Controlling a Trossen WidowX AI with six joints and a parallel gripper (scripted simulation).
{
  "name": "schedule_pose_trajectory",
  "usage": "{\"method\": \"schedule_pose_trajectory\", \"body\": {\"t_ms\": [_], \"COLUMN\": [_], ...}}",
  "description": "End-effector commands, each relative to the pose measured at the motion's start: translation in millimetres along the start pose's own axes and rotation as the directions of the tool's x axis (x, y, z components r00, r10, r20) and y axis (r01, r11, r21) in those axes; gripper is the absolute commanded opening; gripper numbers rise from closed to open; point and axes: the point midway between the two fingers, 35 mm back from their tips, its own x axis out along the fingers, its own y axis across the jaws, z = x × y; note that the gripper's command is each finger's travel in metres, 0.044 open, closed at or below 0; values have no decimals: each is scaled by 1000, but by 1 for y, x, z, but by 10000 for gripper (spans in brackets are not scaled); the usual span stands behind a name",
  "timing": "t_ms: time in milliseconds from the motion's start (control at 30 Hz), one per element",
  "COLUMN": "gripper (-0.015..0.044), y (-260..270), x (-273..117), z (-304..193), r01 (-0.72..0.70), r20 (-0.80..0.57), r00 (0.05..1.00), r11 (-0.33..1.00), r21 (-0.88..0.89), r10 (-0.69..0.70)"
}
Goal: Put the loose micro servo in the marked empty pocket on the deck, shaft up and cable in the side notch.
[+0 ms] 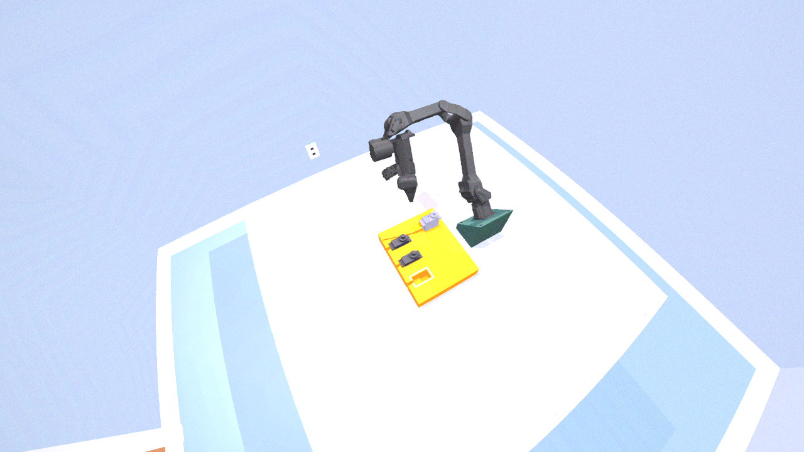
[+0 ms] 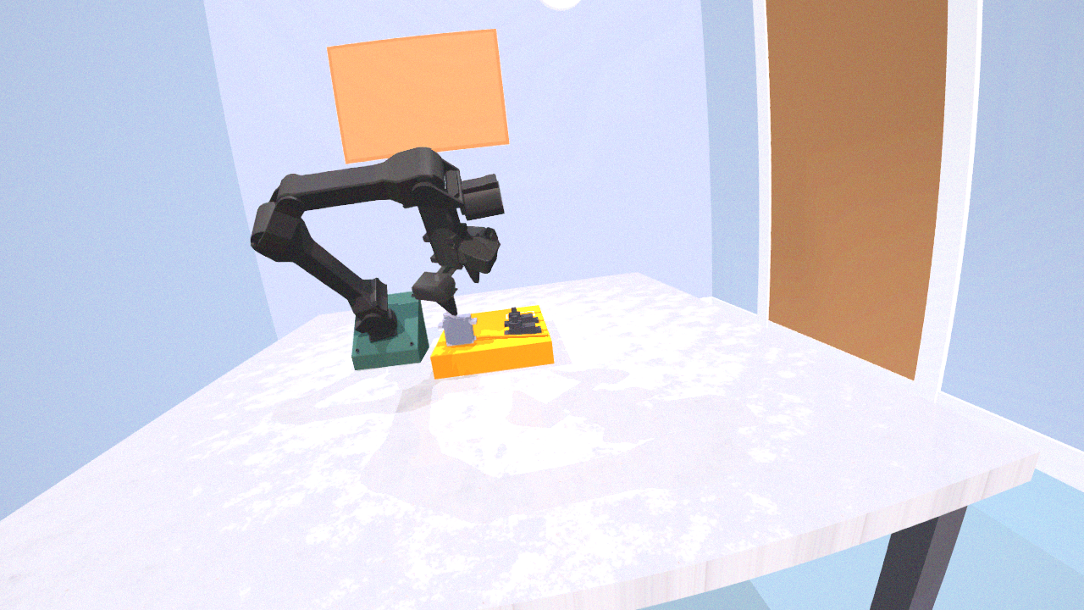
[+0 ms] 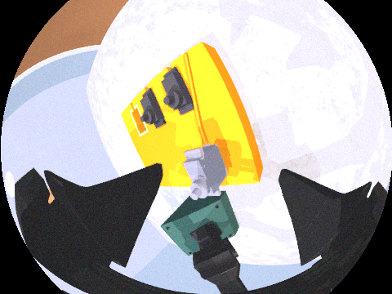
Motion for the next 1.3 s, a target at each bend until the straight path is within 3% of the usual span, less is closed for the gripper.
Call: {"method": "schedule_pose_trajectory", "body": {"t_ms": [0, 267, 600, 1267], "gripper": [440, 440, 440, 440], "y": [12, 39, 62, 47], "x": [12, 35, 53, 84], "z": [-7, -28, -52, -49], "r01": [71, 236, 438, 442], "r20": [-23, -9, 128, 132], "r00": [997, 970, 896, 895], "r11": [996, 944, 803, 800], "r21": [-62, -231, -404, -406], "r10": [-72, -245, -424, -427]}}
